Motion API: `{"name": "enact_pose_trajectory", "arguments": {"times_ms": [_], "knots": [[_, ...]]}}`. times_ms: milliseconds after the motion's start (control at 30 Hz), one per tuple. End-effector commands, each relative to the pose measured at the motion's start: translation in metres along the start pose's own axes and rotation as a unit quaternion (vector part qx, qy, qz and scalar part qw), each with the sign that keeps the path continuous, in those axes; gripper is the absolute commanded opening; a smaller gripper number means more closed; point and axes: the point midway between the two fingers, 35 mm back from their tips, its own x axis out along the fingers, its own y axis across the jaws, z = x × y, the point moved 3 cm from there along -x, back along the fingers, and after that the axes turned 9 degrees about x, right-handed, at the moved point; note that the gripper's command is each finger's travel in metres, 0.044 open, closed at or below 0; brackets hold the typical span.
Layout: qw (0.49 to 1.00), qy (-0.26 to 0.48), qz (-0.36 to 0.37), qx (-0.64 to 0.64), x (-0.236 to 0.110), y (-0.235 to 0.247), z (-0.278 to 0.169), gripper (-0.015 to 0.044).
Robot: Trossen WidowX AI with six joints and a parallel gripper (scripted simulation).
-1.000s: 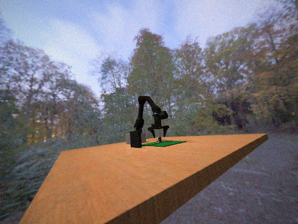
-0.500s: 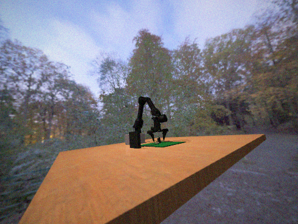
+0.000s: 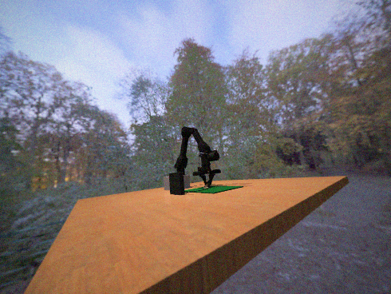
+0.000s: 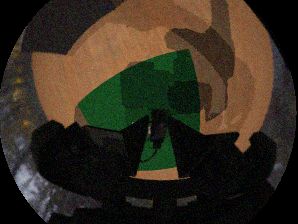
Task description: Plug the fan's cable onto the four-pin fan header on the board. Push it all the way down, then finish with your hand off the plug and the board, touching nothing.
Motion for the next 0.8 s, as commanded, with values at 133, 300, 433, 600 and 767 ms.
{"name": "enact_pose_trajectory", "arguments": {"times_ms": [133, 300, 433, 600, 767], "knots": [[1.000, 0.000, 0.000, 0.000, 0.000, 0.000, 0.000, 0.0000], [1.000, 0.001, 0.003, 0.003, -0.047, -0.001, 0.000, 0.0000], [1.000, 0.001, 0.003, 0.003, -0.049, -0.001, 0.000, 0.0000], [0.998, 0.002, 0.003, 0.063, -0.049, 0.001, -0.002, 0.0000], [0.989, 0.002, 0.003, 0.149, -0.049, 0.003, -0.006, 0.0000]]}}
